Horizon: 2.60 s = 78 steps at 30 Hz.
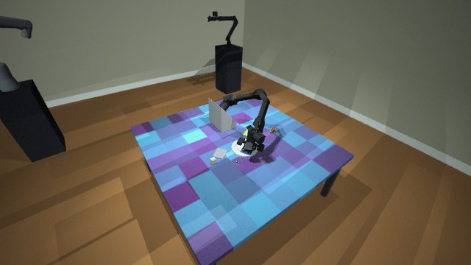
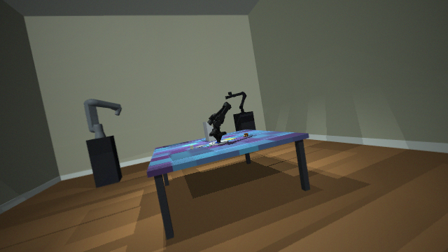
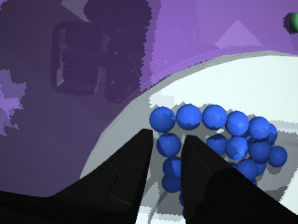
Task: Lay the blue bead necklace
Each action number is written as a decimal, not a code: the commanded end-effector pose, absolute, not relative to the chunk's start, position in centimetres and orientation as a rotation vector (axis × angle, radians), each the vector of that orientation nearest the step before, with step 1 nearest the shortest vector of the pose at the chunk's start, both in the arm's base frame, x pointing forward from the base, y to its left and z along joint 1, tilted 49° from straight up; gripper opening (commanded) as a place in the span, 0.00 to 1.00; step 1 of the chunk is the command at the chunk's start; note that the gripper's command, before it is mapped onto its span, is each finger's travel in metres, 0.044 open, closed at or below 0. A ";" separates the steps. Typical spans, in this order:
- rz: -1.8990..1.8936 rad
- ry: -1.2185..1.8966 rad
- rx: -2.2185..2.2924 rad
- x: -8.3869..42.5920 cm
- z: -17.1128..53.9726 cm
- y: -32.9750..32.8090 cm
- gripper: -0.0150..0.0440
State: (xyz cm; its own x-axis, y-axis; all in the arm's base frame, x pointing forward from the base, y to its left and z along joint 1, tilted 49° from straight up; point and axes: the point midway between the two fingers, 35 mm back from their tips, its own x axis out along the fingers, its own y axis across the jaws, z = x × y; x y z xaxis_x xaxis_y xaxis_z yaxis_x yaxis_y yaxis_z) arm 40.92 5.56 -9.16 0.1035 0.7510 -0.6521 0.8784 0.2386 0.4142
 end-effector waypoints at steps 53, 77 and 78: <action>-0.196 1.673 1.538 38.4 -5.6 8.2 0.25; -0.193 1.676 1.542 35.4 -3.2 11.0 0.25; -0.193 1.676 1.542 35.4 -3.3 11.1 0.25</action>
State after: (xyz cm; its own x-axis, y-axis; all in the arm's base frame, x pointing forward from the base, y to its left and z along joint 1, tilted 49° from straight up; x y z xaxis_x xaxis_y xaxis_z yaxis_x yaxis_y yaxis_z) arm 35.57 10.79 -3.09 0.1010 0.7564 -0.6462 0.8799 0.2351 0.4128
